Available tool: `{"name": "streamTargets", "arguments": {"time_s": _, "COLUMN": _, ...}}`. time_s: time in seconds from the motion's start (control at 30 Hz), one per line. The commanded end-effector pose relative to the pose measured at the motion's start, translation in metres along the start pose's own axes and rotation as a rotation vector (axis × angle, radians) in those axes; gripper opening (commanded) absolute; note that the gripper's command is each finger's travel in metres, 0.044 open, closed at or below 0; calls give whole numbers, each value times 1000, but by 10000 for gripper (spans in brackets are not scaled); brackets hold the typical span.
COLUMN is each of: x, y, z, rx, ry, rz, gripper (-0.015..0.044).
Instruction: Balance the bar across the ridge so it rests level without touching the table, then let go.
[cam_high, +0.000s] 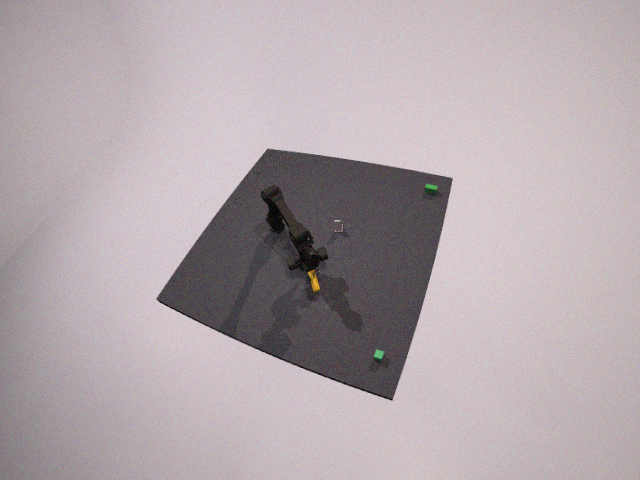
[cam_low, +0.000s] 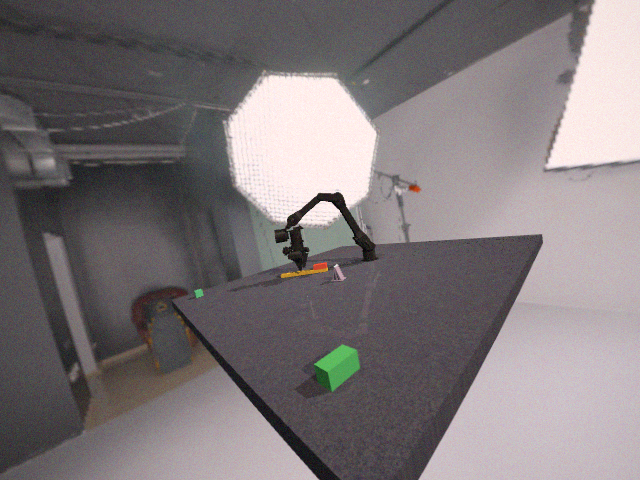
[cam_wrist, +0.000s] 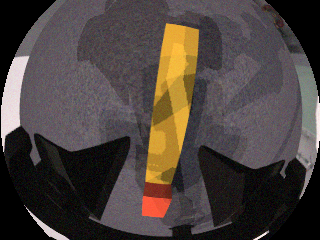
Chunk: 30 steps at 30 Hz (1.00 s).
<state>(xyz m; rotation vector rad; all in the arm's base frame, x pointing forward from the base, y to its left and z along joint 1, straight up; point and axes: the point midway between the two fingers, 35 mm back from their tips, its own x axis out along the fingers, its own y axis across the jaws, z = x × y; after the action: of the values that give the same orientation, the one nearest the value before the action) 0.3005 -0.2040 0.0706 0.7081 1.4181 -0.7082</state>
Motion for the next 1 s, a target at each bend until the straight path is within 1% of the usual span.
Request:
{"name": "streamTargets", "arguments": {"time_s": 0.0, "x": 7, "y": -1, "z": -1, "rx": 4, "ry": 2, "rz": -6, "gripper": 315}}
{"name": "streamTargets", "arguments": {"time_s": 0.3, "x": 21, "y": -1, "z": -1, "rx": 4, "ry": 2, "rz": -6, "gripper": 315}}
{"name": "streamTargets", "arguments": {"time_s": 0.7, "x": 21, "y": -1, "z": -1, "rx": 4, "ry": 2, "rz": -6, "gripper": 315}}
{"name": "streamTargets", "arguments": {"time_s": 0.9, "x": 21, "y": -1, "z": -1, "rx": 0, "ry": 5, "rz": -2, "gripper": 157}}
{"name": "streamTargets", "arguments": {"time_s": 0.97, "x": 21, "y": -1, "z": -1, "rx": 0, "ry": 5, "rz": -2, "gripper": 144}}
